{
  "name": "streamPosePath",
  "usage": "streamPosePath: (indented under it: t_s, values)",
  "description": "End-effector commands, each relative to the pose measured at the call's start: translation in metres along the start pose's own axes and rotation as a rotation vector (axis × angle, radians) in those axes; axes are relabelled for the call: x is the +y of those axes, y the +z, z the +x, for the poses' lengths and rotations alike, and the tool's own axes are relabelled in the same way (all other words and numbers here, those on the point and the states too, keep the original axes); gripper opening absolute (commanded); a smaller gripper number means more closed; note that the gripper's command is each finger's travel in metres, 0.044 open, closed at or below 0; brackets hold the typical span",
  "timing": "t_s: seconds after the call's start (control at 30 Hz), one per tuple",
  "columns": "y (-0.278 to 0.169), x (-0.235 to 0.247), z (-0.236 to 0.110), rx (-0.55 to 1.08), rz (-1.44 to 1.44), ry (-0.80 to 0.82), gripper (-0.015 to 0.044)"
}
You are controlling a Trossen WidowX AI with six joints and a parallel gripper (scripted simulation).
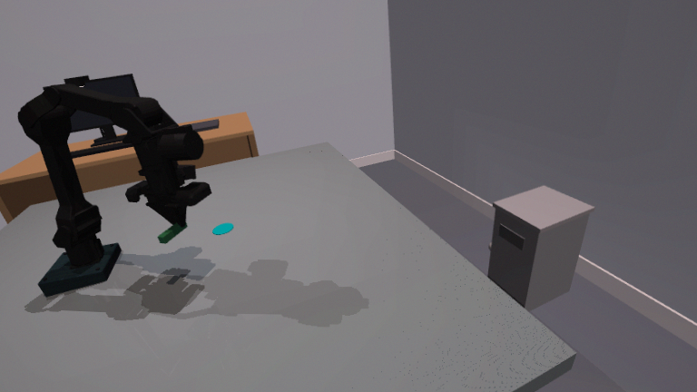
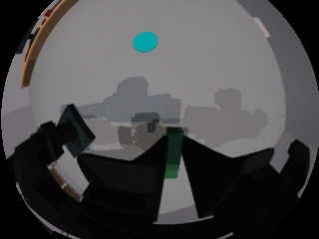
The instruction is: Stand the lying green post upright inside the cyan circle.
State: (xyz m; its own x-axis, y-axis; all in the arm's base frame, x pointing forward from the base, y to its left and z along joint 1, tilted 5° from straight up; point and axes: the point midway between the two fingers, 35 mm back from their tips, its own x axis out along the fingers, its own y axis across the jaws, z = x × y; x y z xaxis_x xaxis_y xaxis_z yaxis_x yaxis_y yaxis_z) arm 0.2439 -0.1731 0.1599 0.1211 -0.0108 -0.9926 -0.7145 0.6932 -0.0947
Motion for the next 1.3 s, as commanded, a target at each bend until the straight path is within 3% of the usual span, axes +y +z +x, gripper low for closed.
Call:
streamPosePath:
  t_s: [0.0,1.27]
  values:
    - [0.009,-0.001,-0.002,0.002,0.008,-0.003,0.0023]
    - [0.117,0.023,-0.011,-0.006,0.088,0.010,0.0023]
